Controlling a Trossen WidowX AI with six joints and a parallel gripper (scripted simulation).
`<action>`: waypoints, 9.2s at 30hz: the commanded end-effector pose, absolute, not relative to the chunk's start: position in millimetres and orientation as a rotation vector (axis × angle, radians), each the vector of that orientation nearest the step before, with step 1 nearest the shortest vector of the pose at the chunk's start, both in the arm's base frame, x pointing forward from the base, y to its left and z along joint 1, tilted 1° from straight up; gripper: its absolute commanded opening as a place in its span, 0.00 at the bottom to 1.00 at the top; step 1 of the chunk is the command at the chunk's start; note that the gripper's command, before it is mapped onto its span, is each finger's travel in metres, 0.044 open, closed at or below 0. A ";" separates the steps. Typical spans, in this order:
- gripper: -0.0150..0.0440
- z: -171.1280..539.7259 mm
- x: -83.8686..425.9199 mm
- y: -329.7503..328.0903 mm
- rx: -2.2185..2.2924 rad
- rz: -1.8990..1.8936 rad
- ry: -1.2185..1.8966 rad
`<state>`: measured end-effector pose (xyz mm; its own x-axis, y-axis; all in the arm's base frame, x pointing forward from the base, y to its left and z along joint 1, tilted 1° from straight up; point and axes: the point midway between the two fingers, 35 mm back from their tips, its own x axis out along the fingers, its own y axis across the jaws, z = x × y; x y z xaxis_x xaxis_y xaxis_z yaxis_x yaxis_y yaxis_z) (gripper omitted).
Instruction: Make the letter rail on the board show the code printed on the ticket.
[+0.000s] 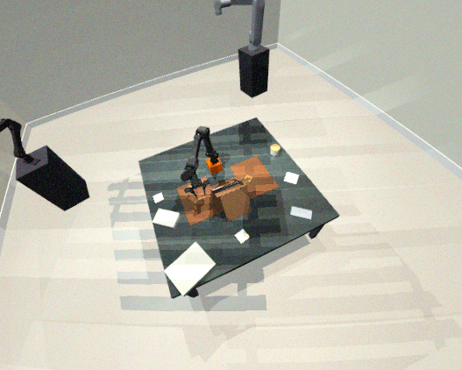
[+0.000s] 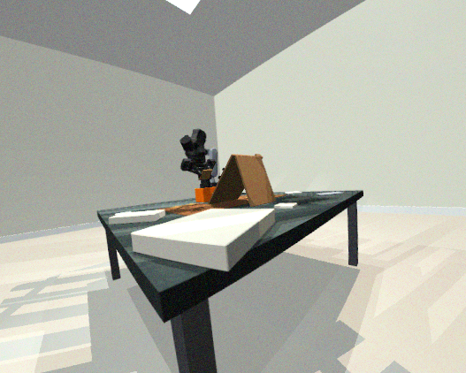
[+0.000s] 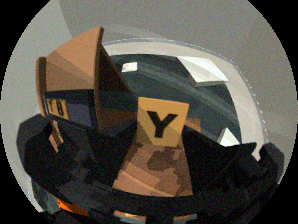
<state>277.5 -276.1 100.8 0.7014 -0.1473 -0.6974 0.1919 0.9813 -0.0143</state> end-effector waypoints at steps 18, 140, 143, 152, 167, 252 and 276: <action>0.25 101.1 278.8 -270.1 0.049 -0.182 0.764; 0.25 101.1 290.5 -209.4 0.053 -0.180 0.763; 0.25 101.0 290.8 -207.9 0.054 -0.180 0.763; 0.25 101.0 291.7 -203.5 0.054 -0.180 0.763; 0.25 101.0 293.2 -196.1 0.055 -0.180 0.763; 0.25 100.4 301.6 -153.3 0.058 -0.178 0.762; 0.75 104.0 298.5 -146.7 0.059 -0.178 0.763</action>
<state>301.2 -147.2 100.7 0.7072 -0.1356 -0.6939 0.1790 0.9838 -0.0098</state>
